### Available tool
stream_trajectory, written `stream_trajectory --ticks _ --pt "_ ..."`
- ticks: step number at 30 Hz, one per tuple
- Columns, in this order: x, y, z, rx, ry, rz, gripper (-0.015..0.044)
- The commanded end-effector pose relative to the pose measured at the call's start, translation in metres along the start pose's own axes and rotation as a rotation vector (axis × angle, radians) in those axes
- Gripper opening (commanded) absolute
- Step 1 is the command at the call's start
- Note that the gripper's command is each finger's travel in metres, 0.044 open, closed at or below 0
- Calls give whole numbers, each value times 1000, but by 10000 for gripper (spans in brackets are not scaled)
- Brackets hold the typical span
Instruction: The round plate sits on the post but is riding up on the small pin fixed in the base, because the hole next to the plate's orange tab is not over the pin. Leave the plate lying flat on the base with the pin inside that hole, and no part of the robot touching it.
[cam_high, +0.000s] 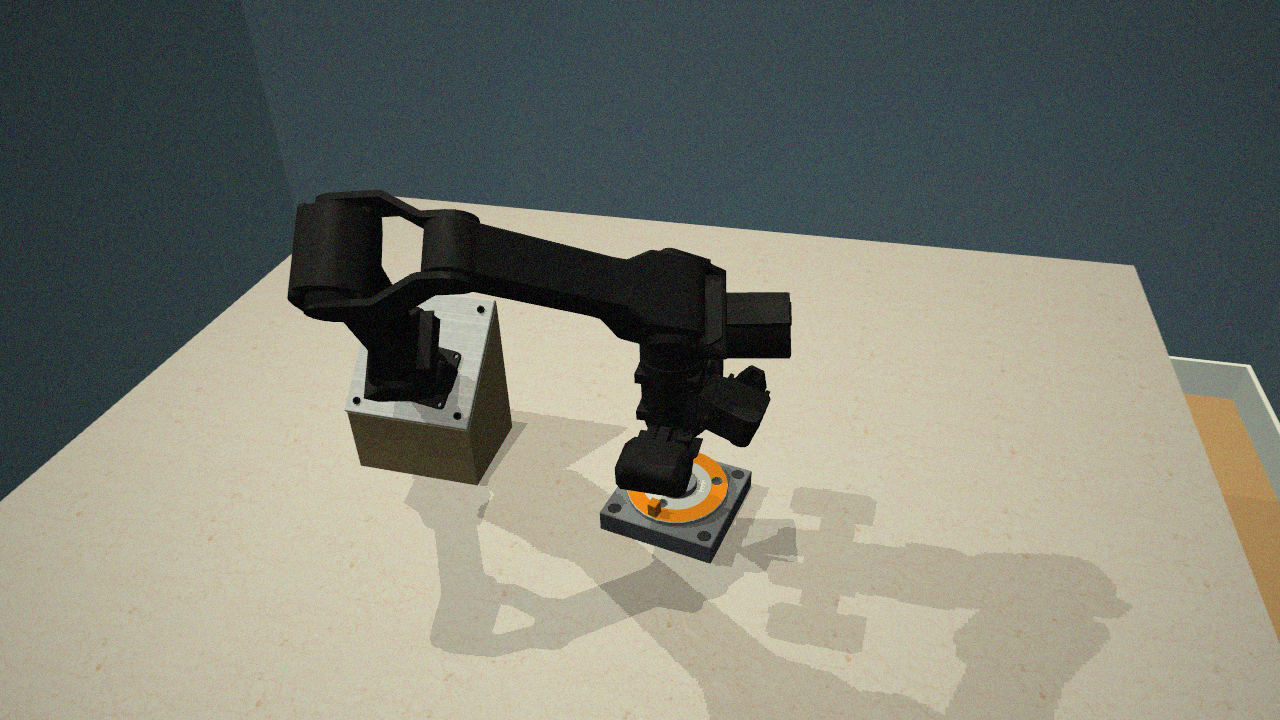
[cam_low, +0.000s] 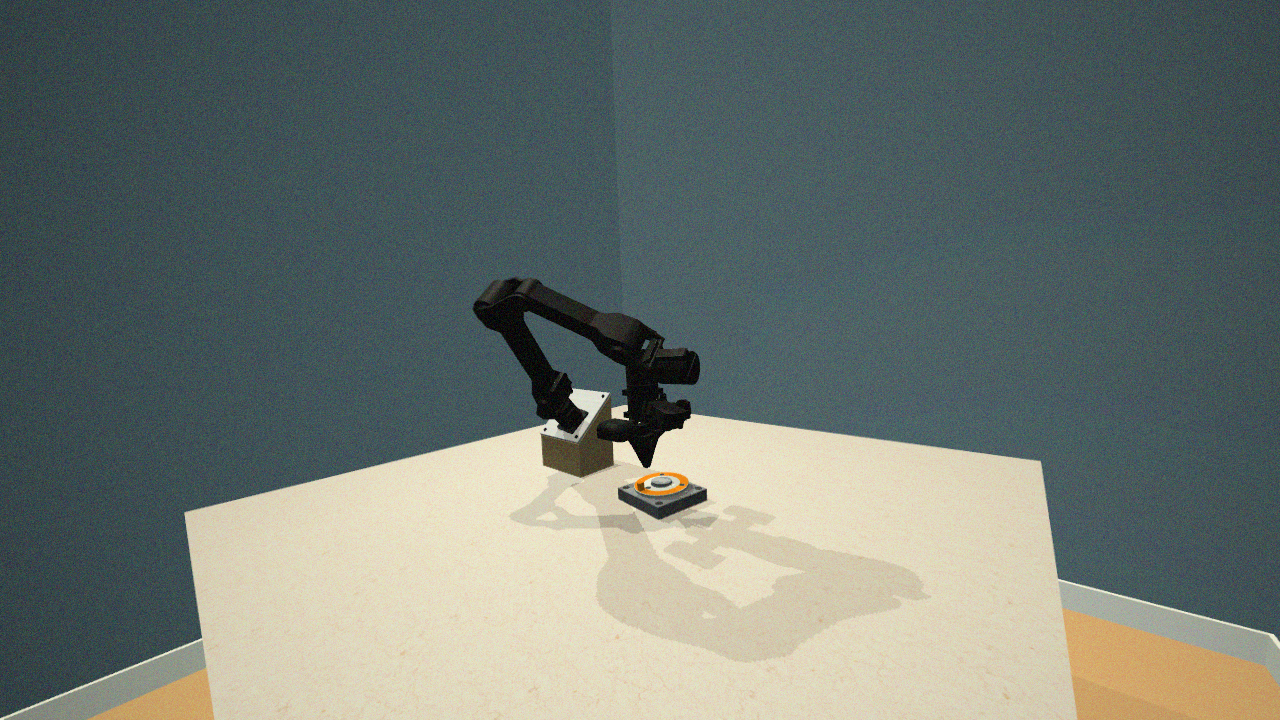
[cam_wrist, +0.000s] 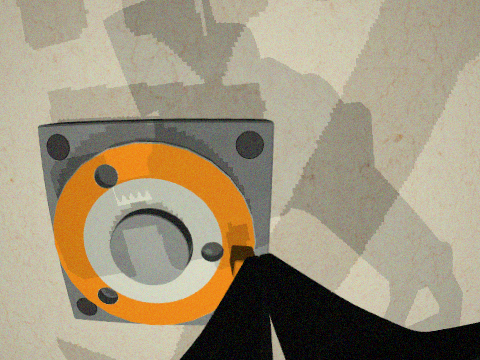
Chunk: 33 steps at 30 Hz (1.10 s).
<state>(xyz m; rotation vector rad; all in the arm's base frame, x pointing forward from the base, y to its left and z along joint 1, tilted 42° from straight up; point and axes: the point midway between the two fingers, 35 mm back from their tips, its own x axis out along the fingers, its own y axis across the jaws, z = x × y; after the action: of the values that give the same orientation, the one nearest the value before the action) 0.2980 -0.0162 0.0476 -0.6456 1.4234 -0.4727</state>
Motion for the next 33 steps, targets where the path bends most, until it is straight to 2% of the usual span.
stream_trajectory --ticks 1,7,33 --pt "18 0 -3 -11 12 -9 0" --pt "43 -1 -6 -11 13 -11 0" --pt "43 5 -34 -12 14 -11 0"
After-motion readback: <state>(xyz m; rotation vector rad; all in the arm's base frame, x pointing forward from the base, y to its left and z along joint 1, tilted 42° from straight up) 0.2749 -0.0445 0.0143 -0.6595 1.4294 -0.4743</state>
